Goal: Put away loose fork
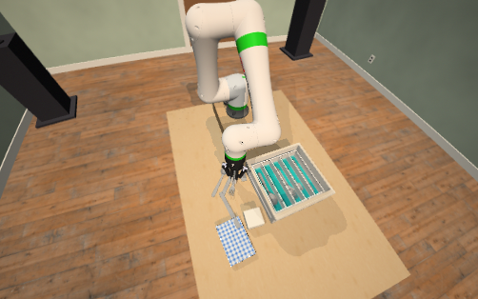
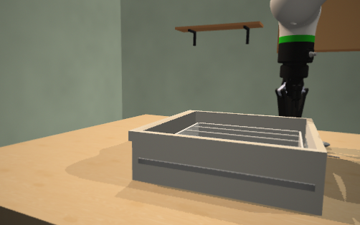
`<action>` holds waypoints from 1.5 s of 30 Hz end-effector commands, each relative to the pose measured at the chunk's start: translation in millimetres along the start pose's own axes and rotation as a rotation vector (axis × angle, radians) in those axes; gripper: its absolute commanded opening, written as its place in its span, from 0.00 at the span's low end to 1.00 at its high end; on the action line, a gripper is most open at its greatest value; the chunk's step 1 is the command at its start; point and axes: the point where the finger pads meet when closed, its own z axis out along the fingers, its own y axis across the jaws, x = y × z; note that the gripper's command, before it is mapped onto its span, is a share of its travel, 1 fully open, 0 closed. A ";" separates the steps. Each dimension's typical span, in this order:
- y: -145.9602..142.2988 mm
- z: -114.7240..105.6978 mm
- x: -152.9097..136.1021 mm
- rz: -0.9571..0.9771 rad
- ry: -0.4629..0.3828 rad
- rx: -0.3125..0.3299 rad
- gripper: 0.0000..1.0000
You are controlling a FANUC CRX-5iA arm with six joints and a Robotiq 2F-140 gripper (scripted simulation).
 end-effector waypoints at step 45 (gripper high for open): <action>0.0 -139.0 0.1 0.000 0.000 0.000 0.02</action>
